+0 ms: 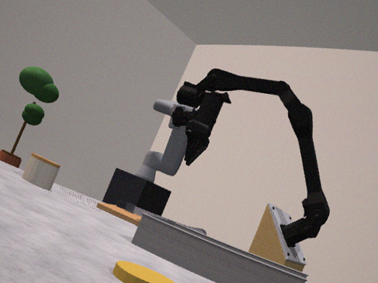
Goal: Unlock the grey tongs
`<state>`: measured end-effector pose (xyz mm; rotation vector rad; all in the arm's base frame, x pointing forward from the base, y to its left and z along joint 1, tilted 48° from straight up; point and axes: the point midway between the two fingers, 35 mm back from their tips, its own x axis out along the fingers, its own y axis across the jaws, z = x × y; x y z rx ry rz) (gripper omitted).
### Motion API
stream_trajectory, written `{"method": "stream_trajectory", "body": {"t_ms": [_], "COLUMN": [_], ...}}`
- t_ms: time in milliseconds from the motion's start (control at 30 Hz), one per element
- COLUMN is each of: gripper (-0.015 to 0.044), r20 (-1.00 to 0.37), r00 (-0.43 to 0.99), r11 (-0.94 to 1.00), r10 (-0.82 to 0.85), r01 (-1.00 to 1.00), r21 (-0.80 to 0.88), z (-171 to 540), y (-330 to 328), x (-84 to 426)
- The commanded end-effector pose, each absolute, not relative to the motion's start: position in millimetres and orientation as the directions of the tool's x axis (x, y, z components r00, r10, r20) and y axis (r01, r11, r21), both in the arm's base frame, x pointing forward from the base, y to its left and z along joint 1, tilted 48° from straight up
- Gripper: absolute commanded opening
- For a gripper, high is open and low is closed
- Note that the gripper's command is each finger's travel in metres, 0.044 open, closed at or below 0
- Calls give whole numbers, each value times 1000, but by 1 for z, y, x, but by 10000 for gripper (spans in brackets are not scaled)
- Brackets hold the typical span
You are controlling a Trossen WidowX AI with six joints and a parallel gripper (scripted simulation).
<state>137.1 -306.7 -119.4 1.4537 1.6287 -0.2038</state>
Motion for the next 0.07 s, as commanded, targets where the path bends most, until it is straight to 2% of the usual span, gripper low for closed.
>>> {"method": "stream_trajectory", "body": {"t_ms": [0, 33], "gripper": [440, 440], "r20": [-700, -700], "r00": [110, 110], "r11": [295, 295], "r10": [705, 705], "r01": [853, 853], "r21": [431, 431], "z": [-119, -119], "y": [-306, -306], "x": [137, 137]}}
